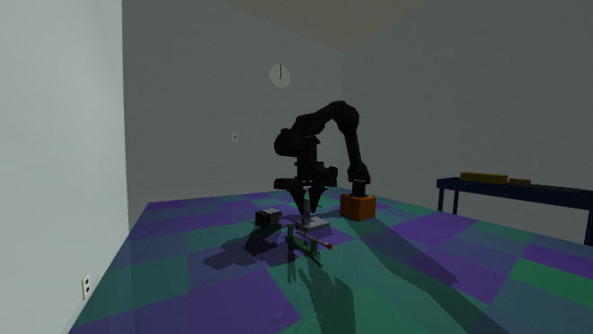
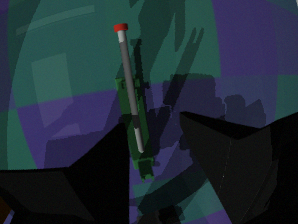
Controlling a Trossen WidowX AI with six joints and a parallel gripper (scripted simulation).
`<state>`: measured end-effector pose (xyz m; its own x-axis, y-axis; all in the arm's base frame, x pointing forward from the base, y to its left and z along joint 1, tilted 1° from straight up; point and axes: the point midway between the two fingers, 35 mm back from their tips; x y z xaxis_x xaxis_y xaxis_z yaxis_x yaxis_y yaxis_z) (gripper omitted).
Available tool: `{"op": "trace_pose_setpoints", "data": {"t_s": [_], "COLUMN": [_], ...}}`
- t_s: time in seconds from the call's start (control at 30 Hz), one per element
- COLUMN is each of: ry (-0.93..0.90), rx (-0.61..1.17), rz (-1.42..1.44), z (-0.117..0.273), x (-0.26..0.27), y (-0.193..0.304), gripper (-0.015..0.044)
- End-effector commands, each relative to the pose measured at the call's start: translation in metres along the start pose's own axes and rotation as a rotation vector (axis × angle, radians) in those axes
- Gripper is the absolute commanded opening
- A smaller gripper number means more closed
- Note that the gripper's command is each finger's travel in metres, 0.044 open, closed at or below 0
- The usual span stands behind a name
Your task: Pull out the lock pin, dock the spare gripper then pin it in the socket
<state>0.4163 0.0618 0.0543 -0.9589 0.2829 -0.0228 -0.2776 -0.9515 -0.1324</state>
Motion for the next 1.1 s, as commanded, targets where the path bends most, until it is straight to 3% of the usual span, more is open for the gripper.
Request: {"op": "trace_pose_setpoints", "data": {"t_s": [0.0,1.07], "ry": [-0.030,-0.030], "rx": [0.015,0.015], "rz": [0.000,0.000], "z": [-0.033,-0.079], "x": [0.007,0.007], "y": [0.008,0.013], "gripper": [0.0180,0.0180]}}
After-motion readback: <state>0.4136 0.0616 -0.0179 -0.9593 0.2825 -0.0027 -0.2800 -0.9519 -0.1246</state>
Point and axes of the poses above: the point midway between the two fingers, 35 mm back from their tips, its own z axis back along the fingers, its own x axis across the jaws, y = z × x, and after that the axes turned 7 degrees about -z, right-handed
